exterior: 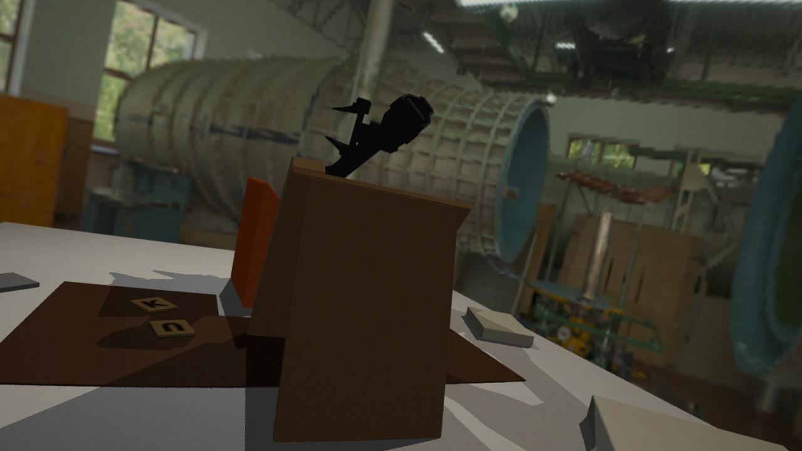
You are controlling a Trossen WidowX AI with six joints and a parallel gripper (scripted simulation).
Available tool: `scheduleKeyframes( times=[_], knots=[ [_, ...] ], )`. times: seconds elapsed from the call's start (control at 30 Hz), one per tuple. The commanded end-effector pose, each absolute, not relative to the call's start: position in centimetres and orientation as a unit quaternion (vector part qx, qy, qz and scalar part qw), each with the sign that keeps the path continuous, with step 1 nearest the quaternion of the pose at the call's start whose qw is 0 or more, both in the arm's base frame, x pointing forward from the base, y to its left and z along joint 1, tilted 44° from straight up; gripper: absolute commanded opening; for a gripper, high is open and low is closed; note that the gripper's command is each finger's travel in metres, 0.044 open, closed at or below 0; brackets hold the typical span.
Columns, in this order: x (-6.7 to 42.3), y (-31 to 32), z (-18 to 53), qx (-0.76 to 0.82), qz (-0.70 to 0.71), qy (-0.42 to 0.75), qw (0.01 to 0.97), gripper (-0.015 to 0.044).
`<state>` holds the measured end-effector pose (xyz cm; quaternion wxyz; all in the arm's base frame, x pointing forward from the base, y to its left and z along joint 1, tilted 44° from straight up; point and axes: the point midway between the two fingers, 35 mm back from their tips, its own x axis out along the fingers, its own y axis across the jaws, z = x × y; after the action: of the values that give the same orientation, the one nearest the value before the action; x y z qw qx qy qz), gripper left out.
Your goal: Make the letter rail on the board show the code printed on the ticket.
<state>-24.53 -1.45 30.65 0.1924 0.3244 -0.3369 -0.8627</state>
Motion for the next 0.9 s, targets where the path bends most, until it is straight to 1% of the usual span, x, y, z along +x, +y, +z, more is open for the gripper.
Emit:
scheduleKeyframes(
  times=[0.0, 0.03, 0.2, 0.4, 0.6, 0.87],
  knots=[
    [-24.6, -1.2, 30.6, 0.323, -0.864, -0.338, 0.188, 0.0426],
    [-24.7, -0.5, 30.3, 0.319, -0.866, -0.343, 0.176, 0.0440],
    [-24.8, 6.4, 28.1, 0.278, -0.878, -0.387, 0.053, 0.0440],
    [-22.1, 14.1, 25.1, 0.237, -0.873, -0.416, -0.098, 0.0440],
    [-17.0, 20.9, 22.2, 0.171, -0.838, -0.458, -0.244, 0.0440],
    [-7.1, 26.5, 18.4, 0.074, -0.759, -0.491, -0.422, 0.0440]
  ],
)
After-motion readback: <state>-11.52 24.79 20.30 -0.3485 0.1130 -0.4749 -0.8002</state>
